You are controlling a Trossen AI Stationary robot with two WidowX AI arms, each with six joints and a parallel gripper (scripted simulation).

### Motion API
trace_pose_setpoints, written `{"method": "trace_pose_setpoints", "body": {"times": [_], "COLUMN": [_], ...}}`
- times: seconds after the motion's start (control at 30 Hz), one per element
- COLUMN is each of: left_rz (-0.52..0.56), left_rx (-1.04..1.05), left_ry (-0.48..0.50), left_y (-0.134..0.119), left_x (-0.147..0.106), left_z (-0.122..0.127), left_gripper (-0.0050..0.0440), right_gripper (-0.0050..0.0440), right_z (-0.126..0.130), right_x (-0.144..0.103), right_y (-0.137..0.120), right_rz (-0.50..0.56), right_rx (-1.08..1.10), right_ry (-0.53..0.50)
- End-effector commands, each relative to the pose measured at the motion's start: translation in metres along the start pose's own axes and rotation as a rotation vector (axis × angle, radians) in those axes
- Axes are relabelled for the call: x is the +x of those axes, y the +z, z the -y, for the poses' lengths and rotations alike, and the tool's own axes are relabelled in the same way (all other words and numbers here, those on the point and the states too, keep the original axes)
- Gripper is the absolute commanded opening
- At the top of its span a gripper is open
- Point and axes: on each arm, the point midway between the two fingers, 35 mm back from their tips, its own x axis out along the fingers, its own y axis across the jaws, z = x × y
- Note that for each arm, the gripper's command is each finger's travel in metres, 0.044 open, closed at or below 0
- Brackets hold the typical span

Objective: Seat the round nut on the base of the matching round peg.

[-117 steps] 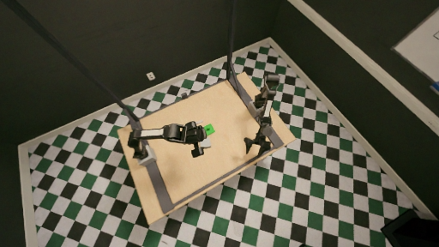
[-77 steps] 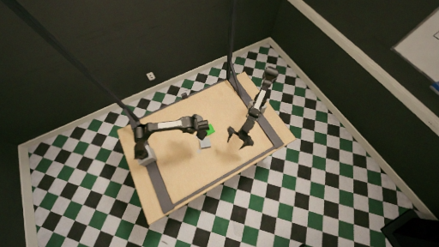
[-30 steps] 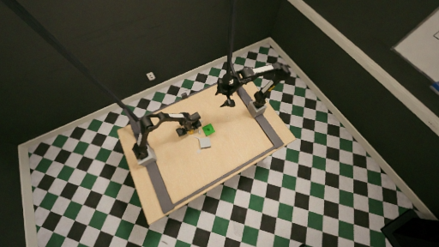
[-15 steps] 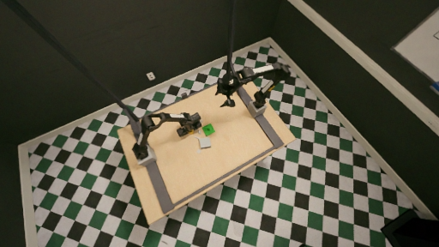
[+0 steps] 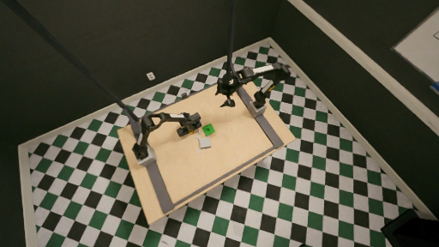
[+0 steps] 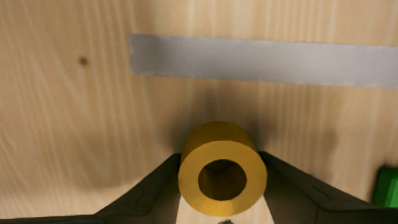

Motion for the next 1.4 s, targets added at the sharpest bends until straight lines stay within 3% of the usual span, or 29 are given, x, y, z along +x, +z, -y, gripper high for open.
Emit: {"method": "trace_pose_setpoints", "body": {"times": [0.0,0.07,0.1,0.43,0.7,0.83,1.07,1.17,1.37], "left_rz": [0.017,0.017,0.017,0.017,0.018,0.042,0.124,0.136,0.205], "left_rx": [0.002,0.002,0.002,0.002,0.001,0.002,-0.003,-0.005,-0.023], "left_ry": [0.001,0.001,0.001,0.001,0.007,0.020,0.047,0.049,0.056], "left_y": [0.004,0.004,0.004,0.004,-0.006,-0.025,-0.085,-0.093,-0.134], "left_x": [-0.005,-0.005,-0.005,-0.005,-0.010,-0.028,-0.062,-0.065,-0.070], "left_z": [0.000,0.000,0.000,0.000,0.002,0.007,0.007,0.006,-0.003], "left_gripper": [0.0440,0.0440,0.0440,0.0440,0.0440,0.0440,0.0440,0.0440,0.0440], "right_gripper": [0.0141,0.0117,0.0141,0.0156,0.0156,0.0156,0.0156,0.0156,0.0156], "right_z": [0.005,0.005,0.005,0.009,0.016,0.032,0.059,0.061,0.069], "right_x": [-0.007,-0.007,-0.007,-0.065,-0.059,-0.066,-0.079,-0.080,-0.084], "right_y": [0.001,0.001,0.001,0.002,-0.008,-0.020,-0.043,-0.045,-0.052], "right_rz": [0.000,0.000,0.000,0.002,-0.001,-0.002,-0.003,-0.003,-0.001], "right_rx": [-0.004,-0.004,-0.004,-0.010,-0.005,-0.005,-0.005,-0.005,-0.002], "right_ry": [-0.023,-0.023,-0.023,-0.046,-0.017,-0.018,-0.020,-0.020,-0.020]}}
